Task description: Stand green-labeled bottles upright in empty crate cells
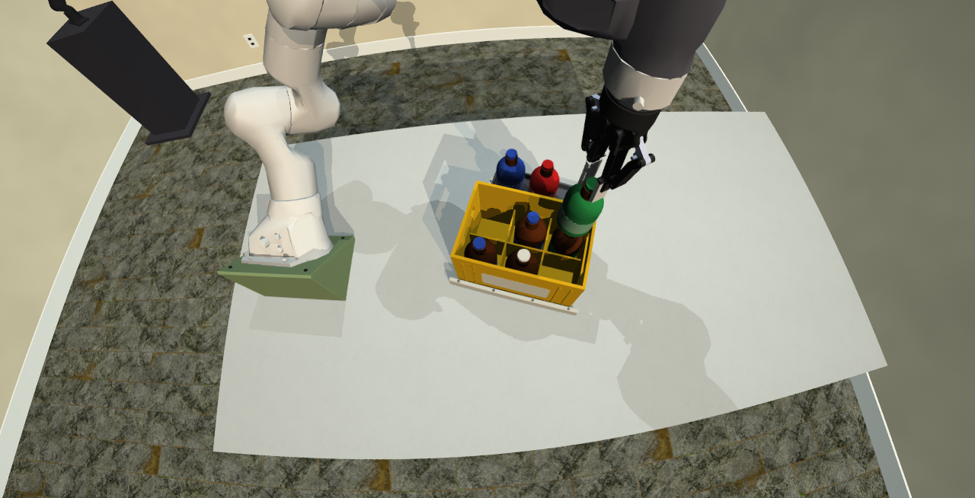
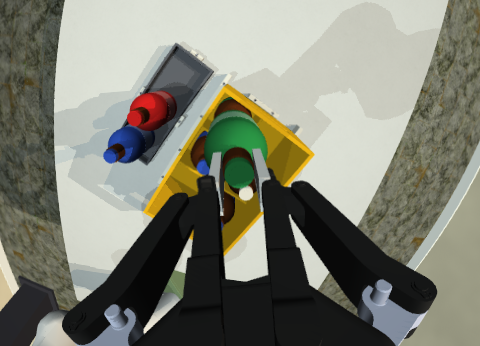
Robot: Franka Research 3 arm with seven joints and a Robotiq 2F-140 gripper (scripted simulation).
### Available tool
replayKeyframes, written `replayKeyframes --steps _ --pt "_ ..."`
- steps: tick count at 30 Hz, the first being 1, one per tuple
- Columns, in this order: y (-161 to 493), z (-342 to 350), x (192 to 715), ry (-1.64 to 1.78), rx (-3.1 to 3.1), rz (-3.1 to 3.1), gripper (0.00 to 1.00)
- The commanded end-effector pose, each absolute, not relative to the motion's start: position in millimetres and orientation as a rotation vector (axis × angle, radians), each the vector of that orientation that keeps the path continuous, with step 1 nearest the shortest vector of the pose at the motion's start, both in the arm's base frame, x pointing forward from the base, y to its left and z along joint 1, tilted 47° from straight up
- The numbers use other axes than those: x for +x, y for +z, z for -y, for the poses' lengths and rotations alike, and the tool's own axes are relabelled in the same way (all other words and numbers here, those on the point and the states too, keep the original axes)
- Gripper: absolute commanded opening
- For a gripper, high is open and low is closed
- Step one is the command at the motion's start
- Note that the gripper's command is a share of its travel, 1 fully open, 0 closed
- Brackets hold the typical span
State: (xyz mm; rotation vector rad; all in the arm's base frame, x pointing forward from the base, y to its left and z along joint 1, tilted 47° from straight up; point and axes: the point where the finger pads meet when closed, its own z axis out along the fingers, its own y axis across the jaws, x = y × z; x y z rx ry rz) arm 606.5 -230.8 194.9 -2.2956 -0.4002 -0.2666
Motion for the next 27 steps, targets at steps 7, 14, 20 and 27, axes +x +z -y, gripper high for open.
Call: replayKeyframes --steps 7,14,20,27 --pt "181.8 252.5 598.7 -0.287 -2.309 0.419 0.0" --pt "174.9 258.6 595.2 -0.287 -2.309 0.419 0.0" --pt "167.5 265.2 591.3 -0.287 -2.309 0.419 0.0" --pt "160.1 271.9 587.5 -0.287 -2.309 0.419 0.0"
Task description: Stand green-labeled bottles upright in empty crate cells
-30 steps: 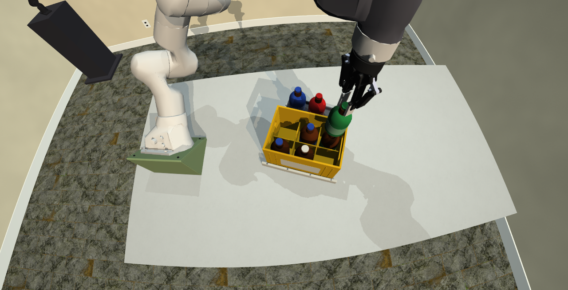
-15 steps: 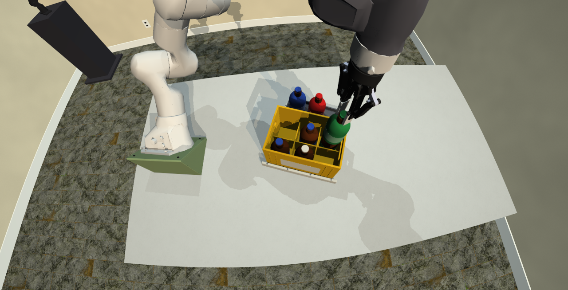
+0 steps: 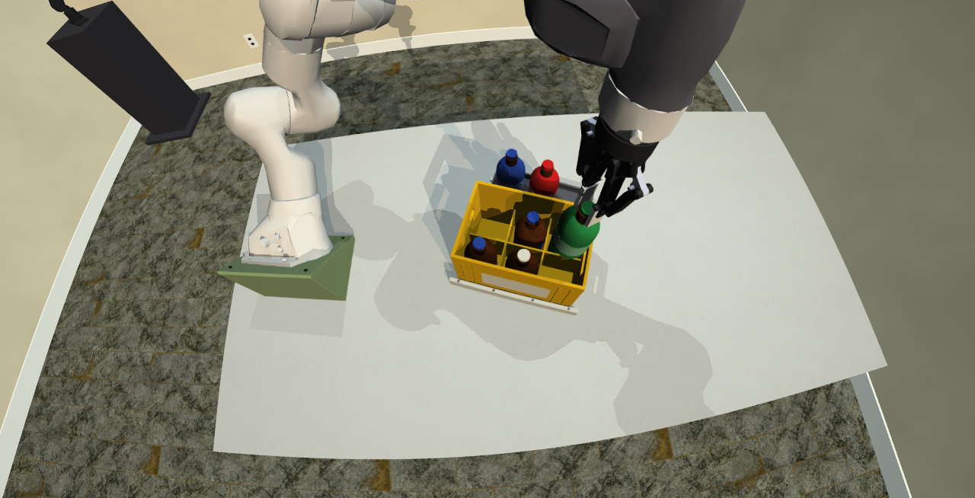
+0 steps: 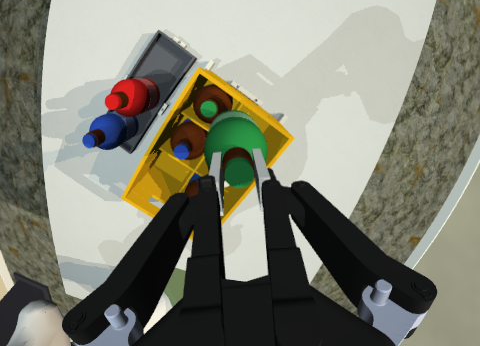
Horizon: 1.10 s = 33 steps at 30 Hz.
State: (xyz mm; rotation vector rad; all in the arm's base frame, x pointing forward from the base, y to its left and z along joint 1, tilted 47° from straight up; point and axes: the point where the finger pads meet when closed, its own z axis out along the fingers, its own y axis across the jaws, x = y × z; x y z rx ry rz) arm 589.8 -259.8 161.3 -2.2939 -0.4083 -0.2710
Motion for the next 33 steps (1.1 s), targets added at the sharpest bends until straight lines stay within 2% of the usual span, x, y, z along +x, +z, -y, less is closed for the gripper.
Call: replayKeyframes --steps 1,33 --pt "159.1 272.7 587.0 -0.287 -2.309 0.419 0.0" --pt "142.5 287.6 578.4 -0.287 -2.309 0.419 0.0"
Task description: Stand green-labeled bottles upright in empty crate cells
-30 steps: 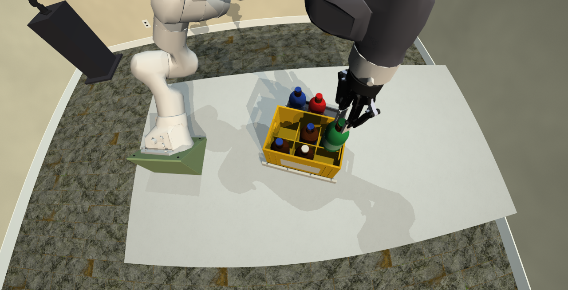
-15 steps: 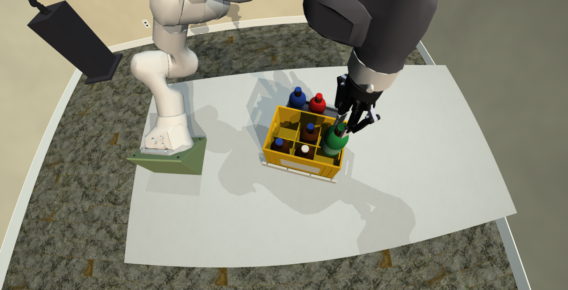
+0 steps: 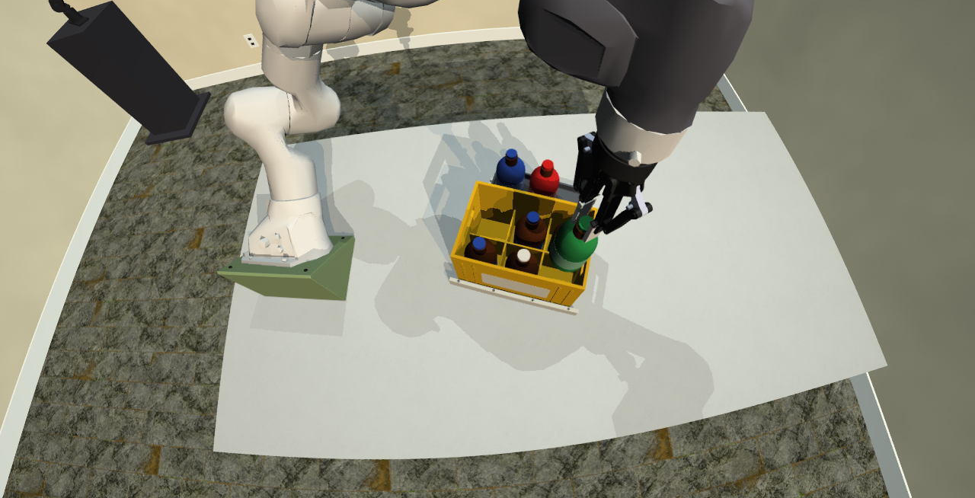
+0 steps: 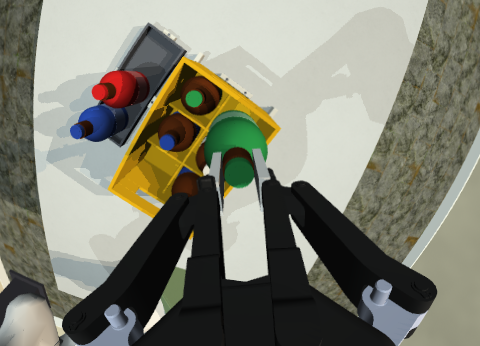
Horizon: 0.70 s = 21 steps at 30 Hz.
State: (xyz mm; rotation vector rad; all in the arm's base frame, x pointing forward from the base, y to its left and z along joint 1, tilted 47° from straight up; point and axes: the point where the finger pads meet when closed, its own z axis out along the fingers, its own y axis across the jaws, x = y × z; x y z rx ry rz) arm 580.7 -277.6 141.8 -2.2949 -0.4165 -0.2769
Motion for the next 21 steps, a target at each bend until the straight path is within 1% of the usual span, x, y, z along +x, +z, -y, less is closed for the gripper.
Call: replayKeyframes --steps 1,21 --pt "142.3 287.8 578.3 -0.287 -2.309 0.419 0.0" --pt "140.2 289.6 577.2 -0.287 -2.309 0.419 0.0"
